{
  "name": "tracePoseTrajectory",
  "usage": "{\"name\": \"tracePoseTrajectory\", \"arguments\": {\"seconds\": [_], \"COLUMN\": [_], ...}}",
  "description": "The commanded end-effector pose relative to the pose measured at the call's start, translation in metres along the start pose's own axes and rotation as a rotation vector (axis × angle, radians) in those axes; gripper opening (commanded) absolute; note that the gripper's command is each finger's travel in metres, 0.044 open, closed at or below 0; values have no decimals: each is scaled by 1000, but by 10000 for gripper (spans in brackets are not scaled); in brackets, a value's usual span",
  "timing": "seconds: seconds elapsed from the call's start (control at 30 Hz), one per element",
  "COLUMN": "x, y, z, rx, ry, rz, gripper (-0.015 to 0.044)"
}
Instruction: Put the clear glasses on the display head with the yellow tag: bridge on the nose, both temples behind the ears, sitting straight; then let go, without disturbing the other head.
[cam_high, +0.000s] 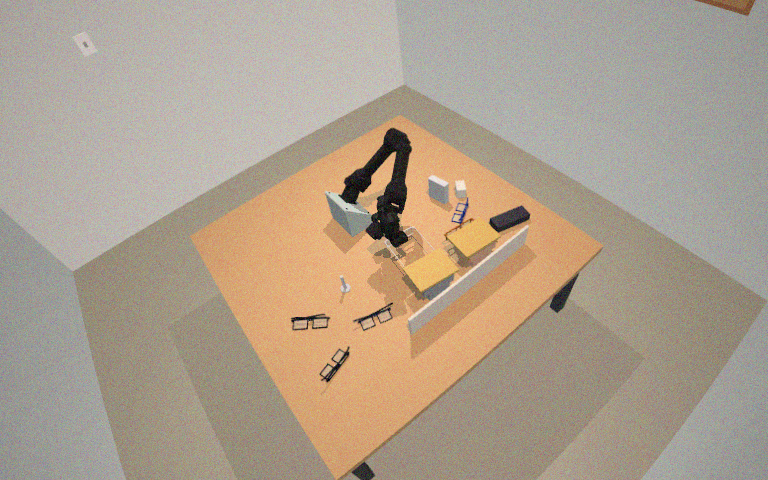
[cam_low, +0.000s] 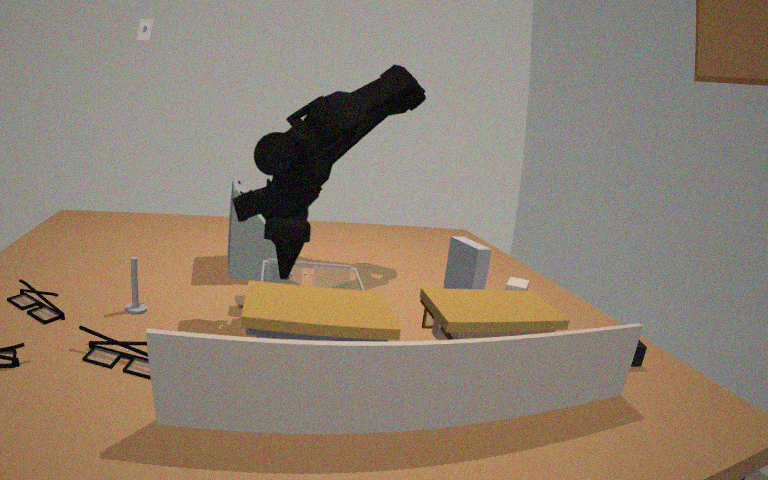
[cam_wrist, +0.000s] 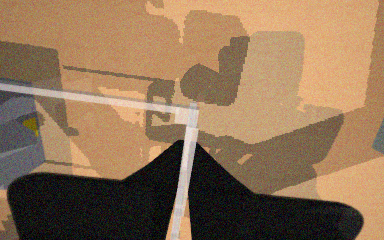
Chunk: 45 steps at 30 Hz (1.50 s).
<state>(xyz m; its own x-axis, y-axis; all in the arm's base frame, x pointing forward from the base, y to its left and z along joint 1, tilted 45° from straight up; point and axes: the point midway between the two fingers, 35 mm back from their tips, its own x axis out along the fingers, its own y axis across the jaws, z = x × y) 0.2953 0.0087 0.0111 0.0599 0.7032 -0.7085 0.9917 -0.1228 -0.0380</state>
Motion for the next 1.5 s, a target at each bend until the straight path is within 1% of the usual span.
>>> {"name": "tracePoseTrajectory", "arguments": {"seconds": [0.0, 1.47], "x": [0, 2], "y": [8, 66], "z": [-1, -1], "rx": [5, 2], "ry": [3, 3], "rz": [2, 5], "gripper": [0, 0]}}
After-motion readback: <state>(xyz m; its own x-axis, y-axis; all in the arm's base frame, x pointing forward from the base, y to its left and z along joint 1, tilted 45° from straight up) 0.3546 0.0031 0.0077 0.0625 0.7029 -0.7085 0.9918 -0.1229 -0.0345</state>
